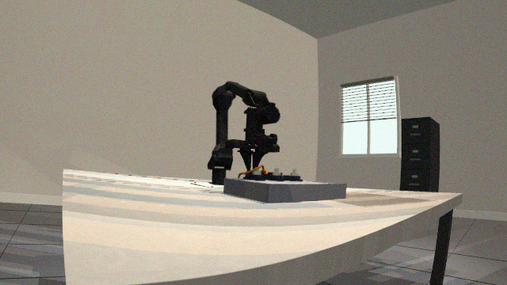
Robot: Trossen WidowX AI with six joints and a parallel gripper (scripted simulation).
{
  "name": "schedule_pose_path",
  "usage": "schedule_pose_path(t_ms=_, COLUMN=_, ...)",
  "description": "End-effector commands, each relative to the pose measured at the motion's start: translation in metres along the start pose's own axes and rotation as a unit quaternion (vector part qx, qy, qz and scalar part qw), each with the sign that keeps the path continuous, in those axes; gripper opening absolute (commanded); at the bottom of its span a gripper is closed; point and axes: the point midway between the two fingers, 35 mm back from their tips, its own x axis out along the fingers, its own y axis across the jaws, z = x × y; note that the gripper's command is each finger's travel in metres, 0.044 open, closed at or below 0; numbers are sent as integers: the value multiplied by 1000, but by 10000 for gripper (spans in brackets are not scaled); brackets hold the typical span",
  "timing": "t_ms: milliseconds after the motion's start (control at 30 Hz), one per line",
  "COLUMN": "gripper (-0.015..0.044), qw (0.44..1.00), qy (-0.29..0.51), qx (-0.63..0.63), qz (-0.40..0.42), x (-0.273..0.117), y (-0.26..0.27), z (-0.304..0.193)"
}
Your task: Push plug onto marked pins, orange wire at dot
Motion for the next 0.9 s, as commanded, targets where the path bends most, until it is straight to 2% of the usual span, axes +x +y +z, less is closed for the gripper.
schedule_pose_path(t_ms=0, gripper=0, qw=1000, qy=-1, qx=-2, qz=0, x=0, y=-1, z=5)
schedule_pose_path(t_ms=367, gripper=0, qw=1000, qy=-1, qx=-2, qz=0, x=0, y=-1, z=12)
schedule_pose_path(t_ms=667, gripper=236, qw=1000, qy=-1, qx=-2, qz=0, x=0, y=1, z=9)
schedule_pose_path(t_ms=867, gripper=394, qw=1000, qy=-1, qx=-2, qz=0, x=-43, y=1, z=10)
